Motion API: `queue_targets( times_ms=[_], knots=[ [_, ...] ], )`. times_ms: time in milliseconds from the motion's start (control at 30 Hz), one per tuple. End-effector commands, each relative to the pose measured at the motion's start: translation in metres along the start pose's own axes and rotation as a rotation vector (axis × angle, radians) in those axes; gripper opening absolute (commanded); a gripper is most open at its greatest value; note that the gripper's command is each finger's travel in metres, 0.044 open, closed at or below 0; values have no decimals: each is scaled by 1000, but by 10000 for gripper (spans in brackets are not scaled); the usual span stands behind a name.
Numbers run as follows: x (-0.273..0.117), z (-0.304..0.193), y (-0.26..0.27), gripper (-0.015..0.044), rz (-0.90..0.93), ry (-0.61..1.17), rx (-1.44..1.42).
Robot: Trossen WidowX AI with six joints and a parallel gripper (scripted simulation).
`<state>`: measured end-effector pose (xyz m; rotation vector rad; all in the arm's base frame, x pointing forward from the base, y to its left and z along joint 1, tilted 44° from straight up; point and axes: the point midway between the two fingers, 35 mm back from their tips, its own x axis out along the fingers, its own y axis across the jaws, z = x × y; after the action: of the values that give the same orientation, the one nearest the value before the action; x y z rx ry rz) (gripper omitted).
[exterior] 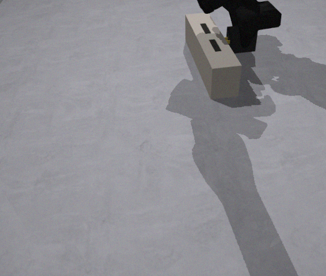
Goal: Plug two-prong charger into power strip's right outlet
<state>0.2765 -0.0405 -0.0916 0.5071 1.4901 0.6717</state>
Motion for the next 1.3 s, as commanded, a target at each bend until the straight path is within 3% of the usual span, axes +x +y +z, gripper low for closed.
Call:
queue_targets(
  times_ms=[0,1267],
  knots=[
    [0,2,1,0,3,-3,4],
    [-1,10,1,0,4,-3,4]
  ],
)
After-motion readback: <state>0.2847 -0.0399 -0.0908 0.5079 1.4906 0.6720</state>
